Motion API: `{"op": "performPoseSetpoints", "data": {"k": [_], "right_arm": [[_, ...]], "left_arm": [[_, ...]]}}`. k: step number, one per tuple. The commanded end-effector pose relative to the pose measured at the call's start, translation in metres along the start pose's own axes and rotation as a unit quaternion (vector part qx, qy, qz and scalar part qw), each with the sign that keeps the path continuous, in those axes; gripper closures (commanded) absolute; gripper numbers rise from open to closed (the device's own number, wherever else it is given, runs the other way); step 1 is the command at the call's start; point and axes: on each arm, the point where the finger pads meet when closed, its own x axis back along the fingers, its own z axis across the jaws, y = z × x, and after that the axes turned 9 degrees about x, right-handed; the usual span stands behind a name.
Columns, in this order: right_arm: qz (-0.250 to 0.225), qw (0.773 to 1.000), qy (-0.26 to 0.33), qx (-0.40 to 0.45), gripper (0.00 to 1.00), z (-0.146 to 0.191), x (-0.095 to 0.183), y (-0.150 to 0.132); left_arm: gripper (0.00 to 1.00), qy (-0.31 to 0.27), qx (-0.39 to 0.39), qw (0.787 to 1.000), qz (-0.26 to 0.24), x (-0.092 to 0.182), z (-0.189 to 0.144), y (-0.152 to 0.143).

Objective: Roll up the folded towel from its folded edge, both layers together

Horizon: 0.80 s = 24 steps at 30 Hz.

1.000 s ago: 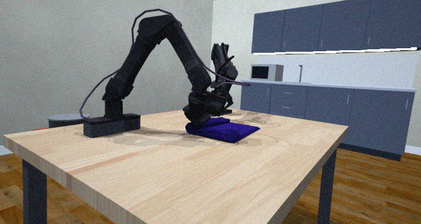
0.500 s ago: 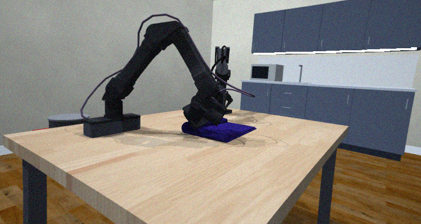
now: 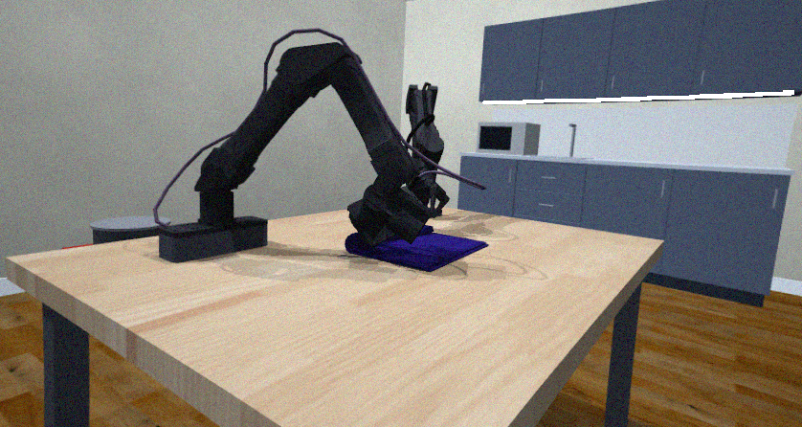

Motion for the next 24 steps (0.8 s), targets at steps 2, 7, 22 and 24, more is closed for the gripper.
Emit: {"op": "performPoseSetpoints", "data": {"k": [2, 7, 22, 24], "right_arm": [[0.005, 1.0, -0.003, 0.008, 0.83, -0.009, -0.002, -0.003], [0.005, 1.0, -0.003, 0.008, 0.83, -0.009, -0.002, -0.003], [0.005, 1.0, -0.003, 0.008, 0.83, -0.009, -0.002, -0.003], [0.005, 1.0, -0.003, 0.008, 0.83, -0.009, -0.002, -0.003]], "left_arm": [[0.02, 0.003, -0.009, 1.0, -0.025, -0.009, -0.001, 0.005], [0.02, 0.002, -0.009, 1.0, -0.025, -0.02, -0.006, -0.003], [0.36, 0.002, -0.009, 1.0, -0.025, -0.027, -0.007, -0.004], [0.45, 0.002, -0.009, 1.0, -0.025, -0.028, -0.008, -0.005]]}}
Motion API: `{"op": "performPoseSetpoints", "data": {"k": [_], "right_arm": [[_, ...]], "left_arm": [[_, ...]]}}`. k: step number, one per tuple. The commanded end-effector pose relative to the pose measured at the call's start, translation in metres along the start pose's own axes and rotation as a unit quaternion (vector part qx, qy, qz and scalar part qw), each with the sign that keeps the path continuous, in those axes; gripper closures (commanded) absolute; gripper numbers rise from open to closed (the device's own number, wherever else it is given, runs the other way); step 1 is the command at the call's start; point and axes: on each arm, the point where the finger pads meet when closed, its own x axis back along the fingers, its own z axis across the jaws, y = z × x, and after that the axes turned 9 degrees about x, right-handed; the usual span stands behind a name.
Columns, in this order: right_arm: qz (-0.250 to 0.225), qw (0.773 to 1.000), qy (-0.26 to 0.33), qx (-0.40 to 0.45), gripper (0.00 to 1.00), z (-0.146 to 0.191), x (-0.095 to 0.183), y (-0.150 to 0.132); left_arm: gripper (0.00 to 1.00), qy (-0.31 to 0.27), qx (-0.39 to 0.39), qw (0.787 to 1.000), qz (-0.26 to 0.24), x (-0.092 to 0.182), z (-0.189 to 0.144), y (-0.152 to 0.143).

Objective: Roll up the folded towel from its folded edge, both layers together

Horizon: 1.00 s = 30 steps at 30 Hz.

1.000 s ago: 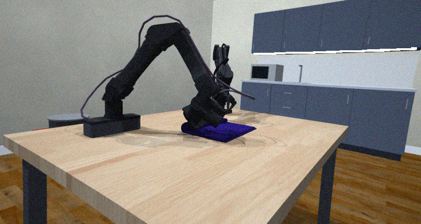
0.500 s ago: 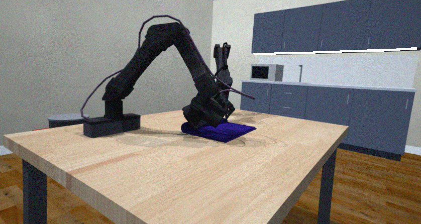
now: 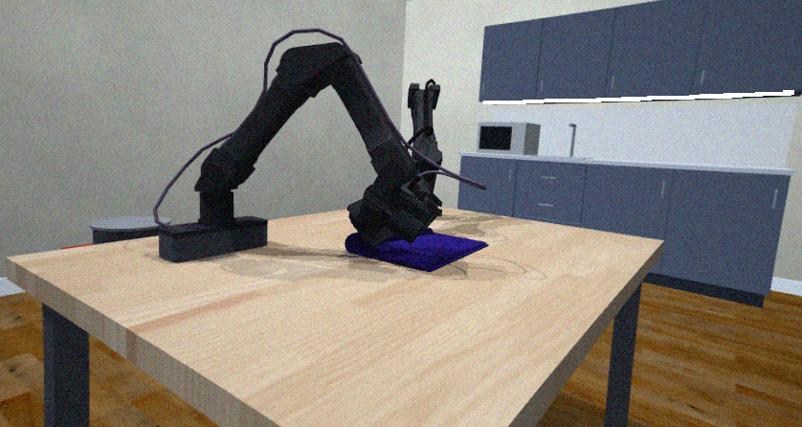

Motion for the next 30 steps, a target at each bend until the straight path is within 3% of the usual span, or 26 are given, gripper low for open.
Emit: {"op": "performPoseSetpoints", "data": {"k": [1, 3, 6, 23, 30], "right_arm": [[0.005, 1.0, -0.003, 0.008, 0.83, -0.0089, -0.0017, -0.0027], [0.005, 1.0, -0.003, 0.008, 0.83, -0.0089, -0.0017, -0.0027], [0.005, 1.0, -0.003, 0.008, 0.83, -0.0089, -0.0017, -0.0027], [0.005, 1.0, -0.003, 0.008, 0.83, -0.0089, -0.0017, -0.0027], [0.005, 1.0, -0.003, 0.008, 0.83, -0.0089, -0.0017, -0.0027]], "left_arm": [[0.49, 0.005, 0.0, 1.0, -0.011, -0.0023, 0.0016, 0.0046], [0.57, 0.005, 0.0, 1.0, -0.011, -0.0025, 0.0016, 0.0044], [0.61, 0.005, 0.0, 1.0, -0.011, -0.0025, 0.0016, 0.0044], [0.77, 0.005, 0.0, 1.0, -0.011, -0.0025, 0.0016, 0.0044], [0.78, 0.005, 0.0, 1.0, -0.011, -0.0025, 0.0016, 0.0044]]}}
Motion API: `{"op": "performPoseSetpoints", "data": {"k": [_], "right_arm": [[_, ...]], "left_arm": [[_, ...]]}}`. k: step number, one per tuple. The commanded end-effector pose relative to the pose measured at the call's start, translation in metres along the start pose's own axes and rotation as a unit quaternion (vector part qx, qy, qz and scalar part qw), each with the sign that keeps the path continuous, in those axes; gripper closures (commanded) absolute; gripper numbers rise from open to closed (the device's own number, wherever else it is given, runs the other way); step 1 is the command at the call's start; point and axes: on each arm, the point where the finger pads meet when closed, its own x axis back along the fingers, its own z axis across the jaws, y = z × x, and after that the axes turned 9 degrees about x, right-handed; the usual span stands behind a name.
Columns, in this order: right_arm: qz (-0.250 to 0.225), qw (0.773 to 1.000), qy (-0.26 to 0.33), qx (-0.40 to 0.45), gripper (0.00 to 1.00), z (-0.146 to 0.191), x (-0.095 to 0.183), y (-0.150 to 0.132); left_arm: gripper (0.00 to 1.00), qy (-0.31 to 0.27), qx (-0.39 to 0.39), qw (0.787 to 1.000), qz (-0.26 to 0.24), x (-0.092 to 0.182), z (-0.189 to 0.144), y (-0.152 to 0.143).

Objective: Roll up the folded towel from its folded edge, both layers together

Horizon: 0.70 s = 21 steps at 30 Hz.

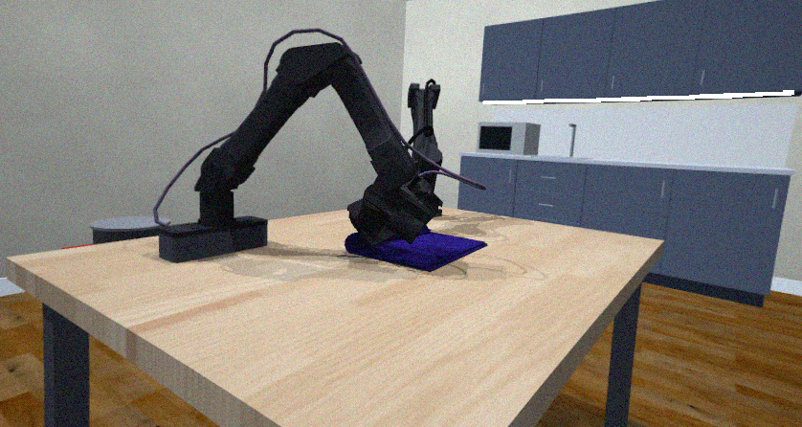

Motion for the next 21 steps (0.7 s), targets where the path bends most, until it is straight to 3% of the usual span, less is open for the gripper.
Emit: {"op": "performPoseSetpoints", "data": {"k": [1, 5, 10, 12, 21], "right_arm": [[0.005, 1.0, -0.004, 0.009, 0.83, -0.0092, -0.0017, -0.0026], [0.005, 1.0, -0.004, 0.009, 0.83, -0.0092, -0.0017, -0.0026], [0.005, 1.0, -0.004, 0.009, 0.6, -0.0072, 0.0, -0.001], [0.005, 1.0, -0.004, 0.009, 0.6, -0.0072, 0.0, -0.001], [0.005, 1.0, -0.004, 0.009, 0.19, -0.0016, 0.0049, 0.0036]], "left_arm": [[0.79, -0.003, 0.001, 1.0, -0.003, -0.0009, -0.0022, 0.0019], [0.8, -0.003, 0.001, 1.0, -0.003, -0.0009, -0.0022, 0.0019], [0.8, -0.003, 0.001, 1.0, -0.003, -0.0009, -0.0022, 0.0019], [0.8, -0.003, 0.001, 1.0, -0.003, -0.0009, -0.0022, 0.0019], [0.8, -0.003, 0.001, 1.0, -0.003, -0.0009, -0.0022, 0.0019]]}}
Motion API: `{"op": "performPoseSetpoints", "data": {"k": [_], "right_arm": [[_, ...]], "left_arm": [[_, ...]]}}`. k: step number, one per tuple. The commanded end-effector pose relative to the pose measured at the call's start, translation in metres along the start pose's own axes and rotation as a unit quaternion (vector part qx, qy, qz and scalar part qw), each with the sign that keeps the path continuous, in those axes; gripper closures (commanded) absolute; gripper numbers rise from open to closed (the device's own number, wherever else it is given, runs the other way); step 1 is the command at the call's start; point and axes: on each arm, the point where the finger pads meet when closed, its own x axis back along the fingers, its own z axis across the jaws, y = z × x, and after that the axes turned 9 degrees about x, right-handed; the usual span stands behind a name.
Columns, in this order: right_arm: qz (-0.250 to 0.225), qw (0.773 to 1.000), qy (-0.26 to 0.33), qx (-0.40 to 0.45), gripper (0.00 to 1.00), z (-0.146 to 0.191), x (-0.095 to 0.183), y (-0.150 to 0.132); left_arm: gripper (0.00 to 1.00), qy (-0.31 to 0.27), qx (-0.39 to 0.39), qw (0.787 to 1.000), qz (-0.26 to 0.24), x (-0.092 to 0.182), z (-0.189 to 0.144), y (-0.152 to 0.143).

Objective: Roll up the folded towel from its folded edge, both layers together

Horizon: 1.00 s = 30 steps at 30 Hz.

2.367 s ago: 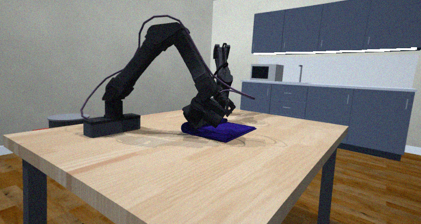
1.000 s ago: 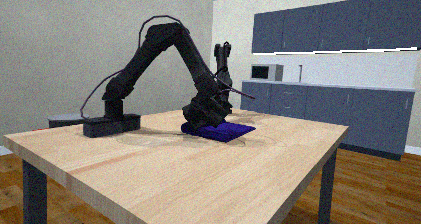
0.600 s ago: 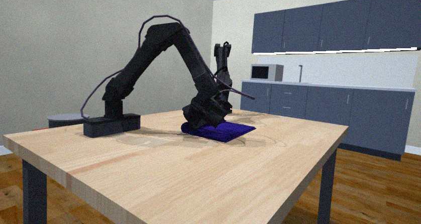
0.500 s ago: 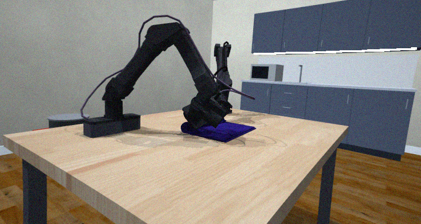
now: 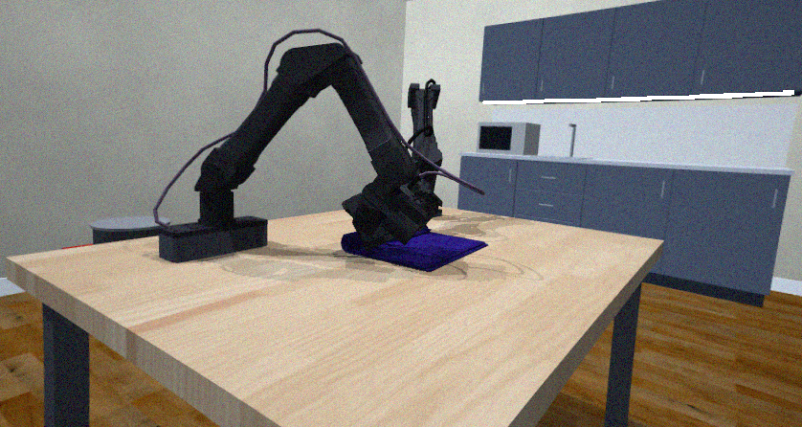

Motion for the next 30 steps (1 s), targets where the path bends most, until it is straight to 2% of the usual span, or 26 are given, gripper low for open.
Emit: {"op": "performPoseSetpoints", "data": {"k": [1, 8, 19, 23, 25, 30], "right_arm": [[0.013, 0.998, -0.034, 0.041, 0.15, -0.016, 0.005, 0.003], [0.013, 0.998, -0.034, 0.041, 0.15, -0.015, 0.019, 0.003], [0.013, 0.998, -0.034, 0.041, 0.15, -0.012, 0.073, 0.004], [0.013, 0.998, -0.039, 0.045, 0.14, -0.011, 0.075, 0.005], [0.013, 0.998, -0.039, 0.045, 0.14, -0.011, 0.075, 0.005], [0.016, 0.993, -0.089, 0.078, 0.12, -0.008, 0.069, 0.005]], "left_arm": [[0.8, -0.004, 0.002, 1.0, -0.001, -0.001, -0.002, 0.001], [0.8, -0.014, 0.01, 1.0, 0.001, -0.001, -0.002, 0.001], [0.8, -0.095, 0.077, 0.992, 0.02, 0.001, -0.002, 0.002], [0.8, -0.137, 0.111, 0.984, 0.03, 0.002, -0.001, 0.003], [0.8, -0.137, 0.111, 0.984, 0.03, 0.002, -0.001, 0.003], [0.8, -0.193, 0.158, 0.967, 0.044, 0.003, -0.001, 0.004]]}}
